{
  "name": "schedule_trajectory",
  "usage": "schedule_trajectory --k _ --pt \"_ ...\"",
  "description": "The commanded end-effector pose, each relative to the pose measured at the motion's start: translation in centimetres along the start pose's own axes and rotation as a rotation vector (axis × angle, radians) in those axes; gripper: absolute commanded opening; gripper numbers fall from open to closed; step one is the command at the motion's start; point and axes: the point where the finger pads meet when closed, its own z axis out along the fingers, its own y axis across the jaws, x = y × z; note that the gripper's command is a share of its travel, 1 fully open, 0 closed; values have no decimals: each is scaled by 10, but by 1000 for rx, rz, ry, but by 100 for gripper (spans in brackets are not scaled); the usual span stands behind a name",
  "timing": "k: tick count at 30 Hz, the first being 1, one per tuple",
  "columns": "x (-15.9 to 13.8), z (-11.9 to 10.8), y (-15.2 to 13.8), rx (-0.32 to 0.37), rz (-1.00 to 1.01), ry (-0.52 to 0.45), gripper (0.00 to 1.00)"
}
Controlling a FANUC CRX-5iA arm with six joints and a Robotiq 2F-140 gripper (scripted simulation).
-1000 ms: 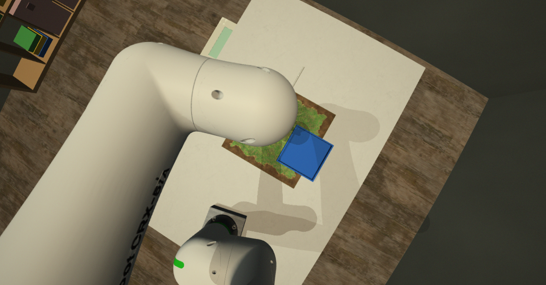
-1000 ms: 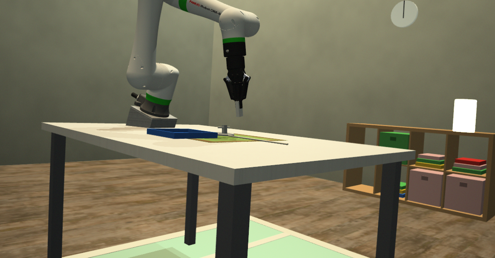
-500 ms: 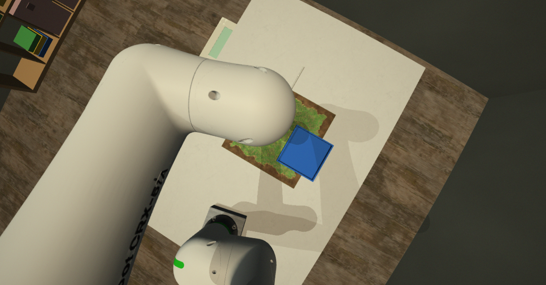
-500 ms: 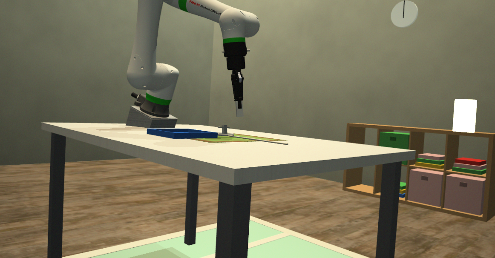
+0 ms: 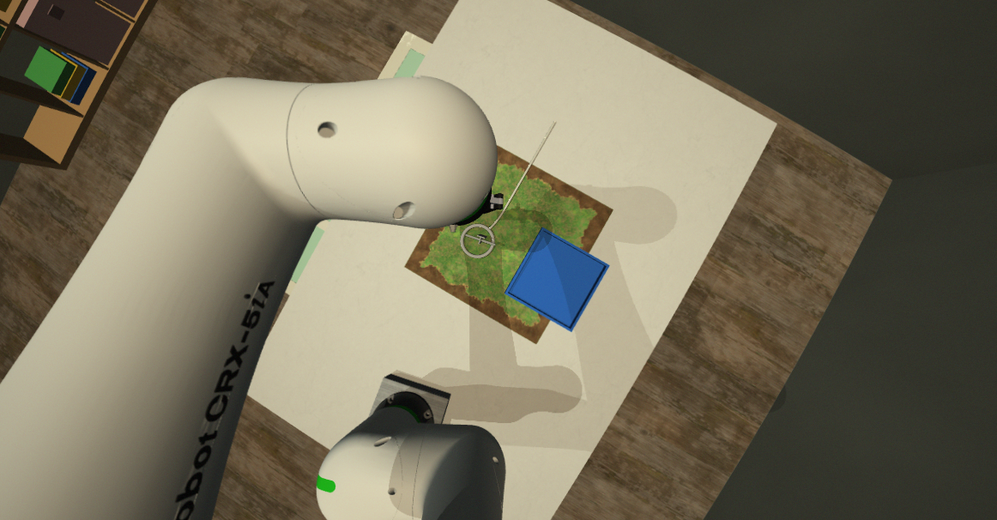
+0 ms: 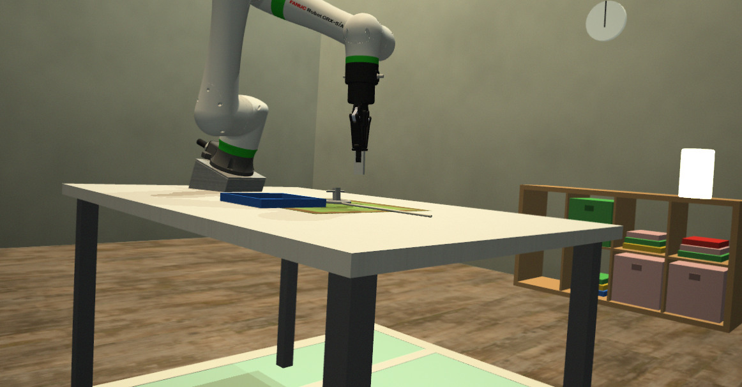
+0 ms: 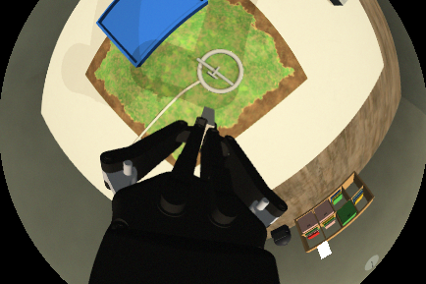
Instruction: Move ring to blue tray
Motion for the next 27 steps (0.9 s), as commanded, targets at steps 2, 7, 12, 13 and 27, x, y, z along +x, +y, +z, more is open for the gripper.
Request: schedule_trajectory --k 2,7,12,13,27 --pt "1 1 0 35 38 19 10" --pt "1 1 0 35 38 19 10" --pt "1 1 0 35 38 19 10" --pt "1 1 0 35 38 19 10" --pt "1 5 0 35 38 21 10"
